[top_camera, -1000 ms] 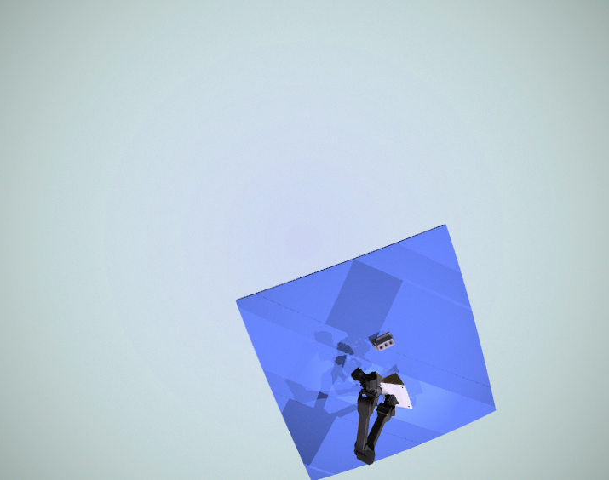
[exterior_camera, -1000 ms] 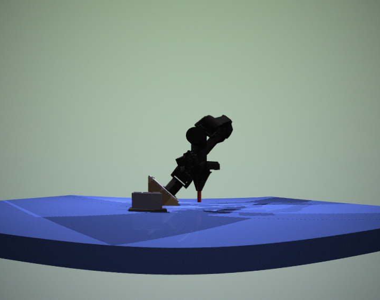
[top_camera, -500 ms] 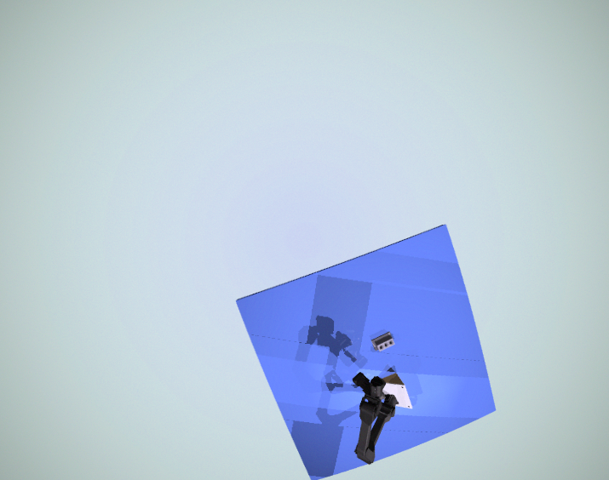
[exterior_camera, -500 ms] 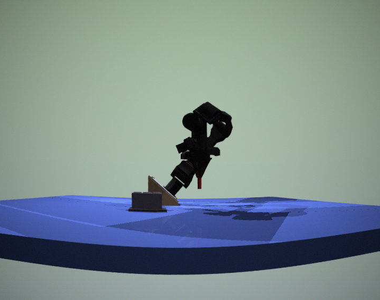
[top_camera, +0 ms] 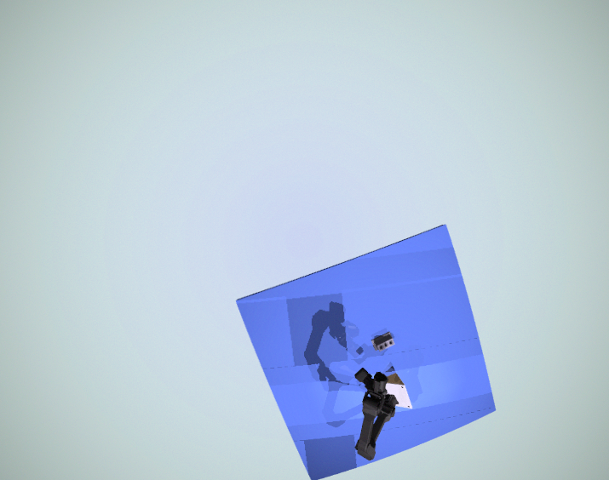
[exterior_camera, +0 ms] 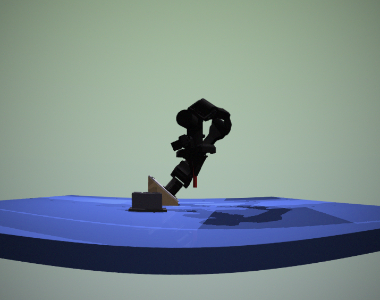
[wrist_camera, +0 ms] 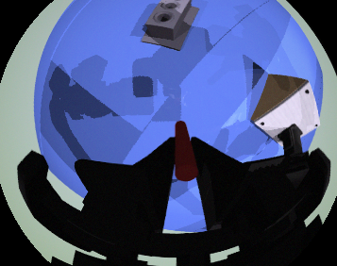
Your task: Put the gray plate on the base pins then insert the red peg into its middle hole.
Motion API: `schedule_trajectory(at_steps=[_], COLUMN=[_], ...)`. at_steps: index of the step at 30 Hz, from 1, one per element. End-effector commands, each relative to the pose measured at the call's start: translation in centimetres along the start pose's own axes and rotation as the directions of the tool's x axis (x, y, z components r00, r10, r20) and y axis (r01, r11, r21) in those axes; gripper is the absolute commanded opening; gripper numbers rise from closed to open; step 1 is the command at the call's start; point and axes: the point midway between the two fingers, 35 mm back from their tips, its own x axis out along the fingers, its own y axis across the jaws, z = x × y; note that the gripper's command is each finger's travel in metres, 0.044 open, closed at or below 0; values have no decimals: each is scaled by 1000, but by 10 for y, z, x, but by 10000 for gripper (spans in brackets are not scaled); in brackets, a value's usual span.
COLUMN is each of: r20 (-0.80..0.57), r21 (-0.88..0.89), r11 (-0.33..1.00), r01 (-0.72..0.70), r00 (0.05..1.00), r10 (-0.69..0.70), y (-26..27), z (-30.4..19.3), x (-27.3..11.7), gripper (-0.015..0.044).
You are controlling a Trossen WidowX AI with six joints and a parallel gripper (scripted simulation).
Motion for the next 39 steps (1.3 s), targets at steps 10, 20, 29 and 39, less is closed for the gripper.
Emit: schedule_trajectory(at_steps=[10,20,29,39], r20=[7,10,11,10], r21=[-2,-1,-5,-8], r11=[1000,1000,1000,1000], r01=[2,1,2,3], r00=[1000,1000,1000,1000], r10=[-2,-1,-2,-3], y=[12,18,19,17], z=[39,69,97,129], x=[-4,-6,-6,-4], gripper=[0,0,0,0])
